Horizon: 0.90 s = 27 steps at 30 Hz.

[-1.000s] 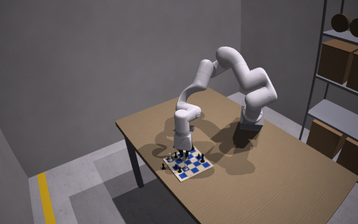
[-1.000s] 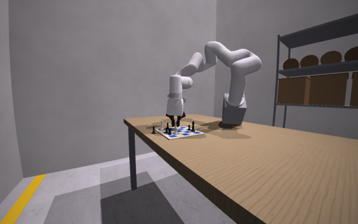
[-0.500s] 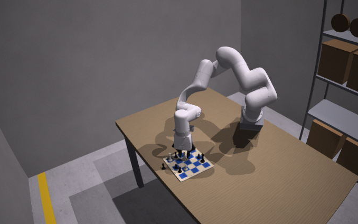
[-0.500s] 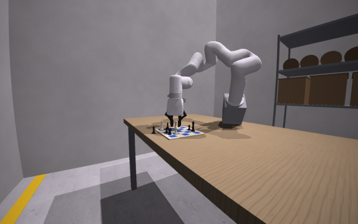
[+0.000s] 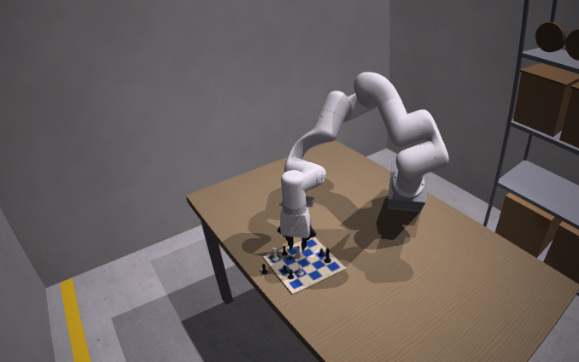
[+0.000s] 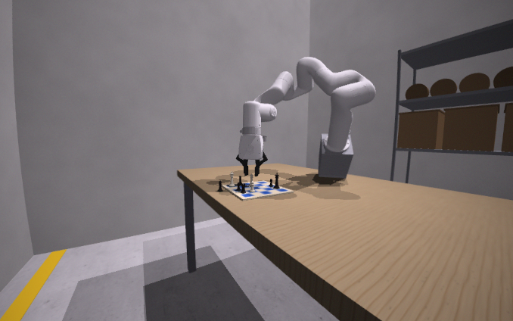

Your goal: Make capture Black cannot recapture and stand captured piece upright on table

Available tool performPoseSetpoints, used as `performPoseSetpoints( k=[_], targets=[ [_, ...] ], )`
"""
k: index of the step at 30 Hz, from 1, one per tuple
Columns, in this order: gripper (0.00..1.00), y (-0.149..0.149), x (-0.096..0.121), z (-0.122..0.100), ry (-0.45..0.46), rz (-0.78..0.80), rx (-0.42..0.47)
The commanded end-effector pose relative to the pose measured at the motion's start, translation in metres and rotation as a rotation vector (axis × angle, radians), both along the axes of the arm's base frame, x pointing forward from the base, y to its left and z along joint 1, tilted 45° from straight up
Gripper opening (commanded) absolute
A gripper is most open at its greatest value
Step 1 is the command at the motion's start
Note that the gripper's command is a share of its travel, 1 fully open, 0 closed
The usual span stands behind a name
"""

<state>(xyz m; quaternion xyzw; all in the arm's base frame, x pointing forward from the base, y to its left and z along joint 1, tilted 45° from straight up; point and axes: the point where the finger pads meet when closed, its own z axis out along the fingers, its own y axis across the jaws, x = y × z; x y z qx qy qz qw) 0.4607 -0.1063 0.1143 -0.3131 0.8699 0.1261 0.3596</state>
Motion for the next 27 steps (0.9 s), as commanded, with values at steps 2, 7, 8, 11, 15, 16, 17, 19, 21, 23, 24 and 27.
performPoseSetpoints(
  k=[2, 7, 8, 11, 15, 16, 17, 19, 21, 23, 24, 27],
  targets=[
    [0.43, -0.015, -0.017, 0.023, -0.001, -0.001, 0.000],
    [0.43, -0.025, -0.030, 0.039, -0.001, -0.001, 0.000],
    [0.43, -0.026, -0.032, 0.041, -0.001, -0.001, 0.000],
    [0.43, -0.029, -0.035, 0.046, -0.001, -0.001, 0.000],
    [0.43, -0.030, -0.036, 0.047, -0.001, -0.001, 0.000],
    [0.43, -0.030, -0.036, 0.047, -0.001, -0.001, 0.000],
    [0.43, -0.030, -0.036, 0.047, -0.001, -0.001, 0.000],
    [1.00, -0.030, -0.036, 0.047, -0.001, -0.001, 0.000],
    [1.00, -0.030, -0.036, 0.047, -0.001, -0.001, 0.000],
    [1.00, -0.030, -0.036, 0.047, -0.001, -0.001, 0.000],
    [1.00, -0.030, -0.036, 0.047, -0.001, -0.001, 0.000],
    [1.00, -0.030, -0.036, 0.047, -0.001, -0.001, 0.000]
  ],
)
